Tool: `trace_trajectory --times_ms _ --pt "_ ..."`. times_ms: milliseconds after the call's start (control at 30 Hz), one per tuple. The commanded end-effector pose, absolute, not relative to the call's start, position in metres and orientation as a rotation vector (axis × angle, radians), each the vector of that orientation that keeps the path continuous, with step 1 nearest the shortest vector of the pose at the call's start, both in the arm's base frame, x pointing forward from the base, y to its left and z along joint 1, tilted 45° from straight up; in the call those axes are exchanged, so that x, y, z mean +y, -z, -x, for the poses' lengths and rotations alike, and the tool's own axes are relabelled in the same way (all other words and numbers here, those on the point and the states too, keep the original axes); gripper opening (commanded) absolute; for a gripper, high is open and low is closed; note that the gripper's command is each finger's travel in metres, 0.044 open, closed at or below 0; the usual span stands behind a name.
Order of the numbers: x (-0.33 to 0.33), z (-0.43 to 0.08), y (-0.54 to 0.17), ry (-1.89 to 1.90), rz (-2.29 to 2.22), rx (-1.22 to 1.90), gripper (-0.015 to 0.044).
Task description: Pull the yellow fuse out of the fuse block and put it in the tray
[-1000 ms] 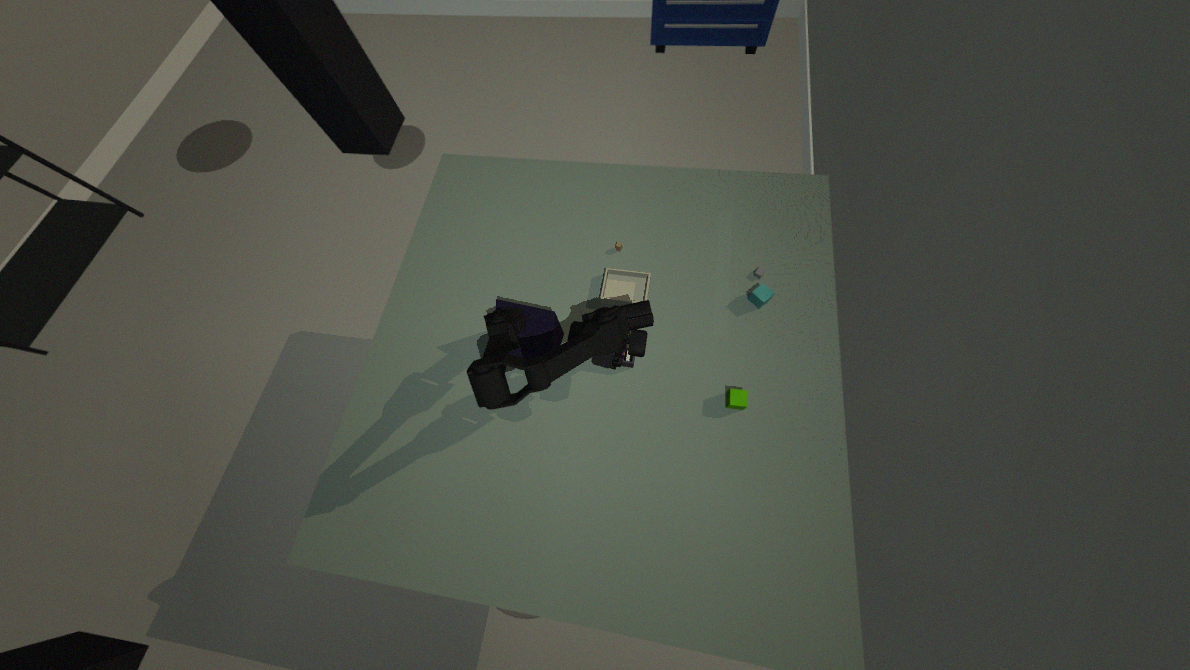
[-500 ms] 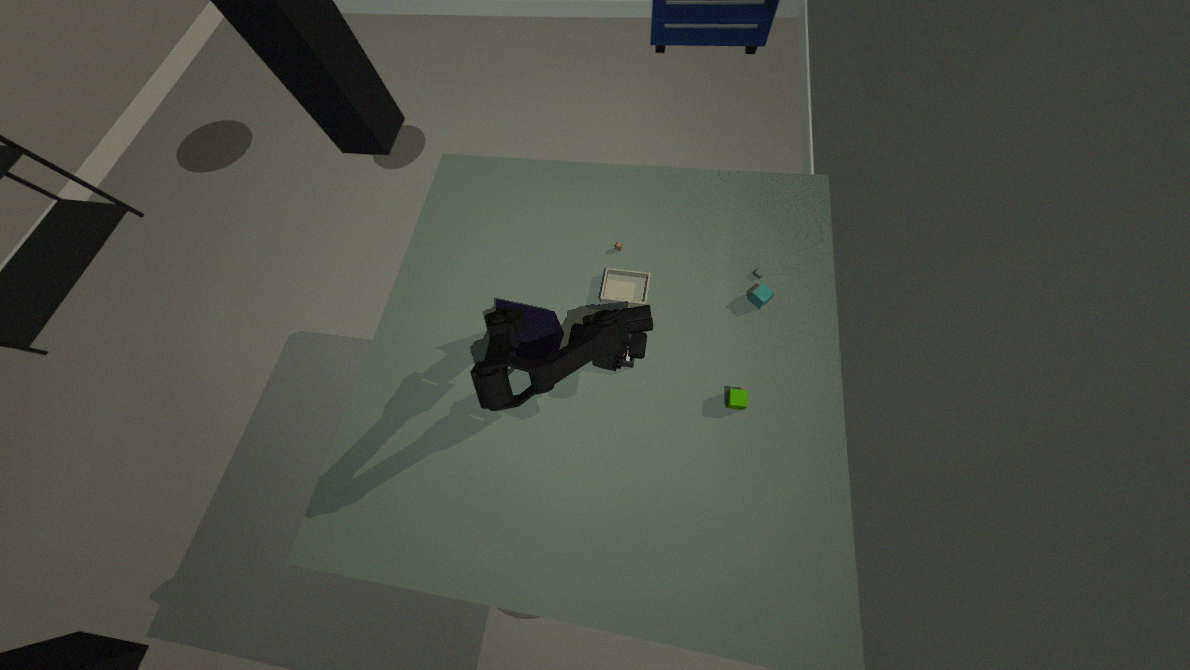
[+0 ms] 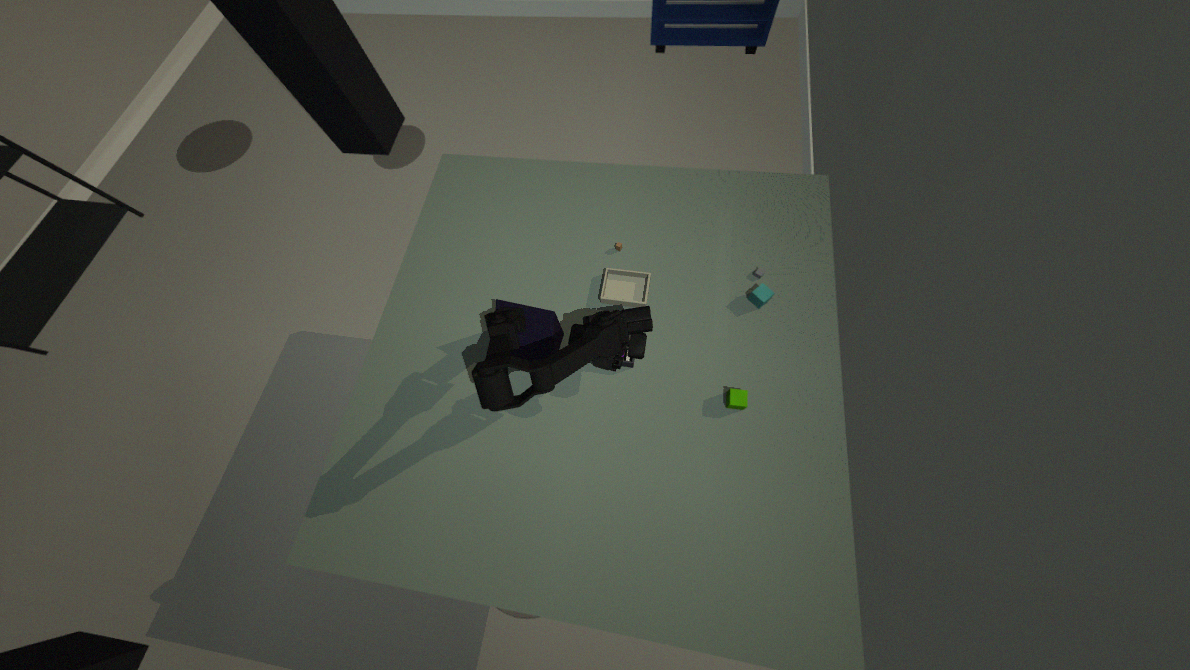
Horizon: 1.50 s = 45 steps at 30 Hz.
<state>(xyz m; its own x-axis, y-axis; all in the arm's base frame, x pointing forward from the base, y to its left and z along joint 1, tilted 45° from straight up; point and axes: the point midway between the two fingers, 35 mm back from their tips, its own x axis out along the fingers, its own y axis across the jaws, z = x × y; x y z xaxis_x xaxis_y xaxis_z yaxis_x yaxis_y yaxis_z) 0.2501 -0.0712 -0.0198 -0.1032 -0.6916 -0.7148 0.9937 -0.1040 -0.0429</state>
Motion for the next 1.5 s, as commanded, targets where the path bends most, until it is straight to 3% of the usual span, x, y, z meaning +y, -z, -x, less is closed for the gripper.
trace_trajectory --times_ms 0,433,733,1467 --pt "-0.0727 -0.2504 0.0206 1.589 -0.628 0.633 0.0060" --pt "-0.0786 -0.2495 0.0265 1.590 -0.628 0.633 0.0060" --pt "-0.0775 -0.2495 0.0261 1.593 -0.636 0.633 0.0000" --pt "-0.0719 -0.2508 0.0207 1.592 -0.635 0.633 0.0000"
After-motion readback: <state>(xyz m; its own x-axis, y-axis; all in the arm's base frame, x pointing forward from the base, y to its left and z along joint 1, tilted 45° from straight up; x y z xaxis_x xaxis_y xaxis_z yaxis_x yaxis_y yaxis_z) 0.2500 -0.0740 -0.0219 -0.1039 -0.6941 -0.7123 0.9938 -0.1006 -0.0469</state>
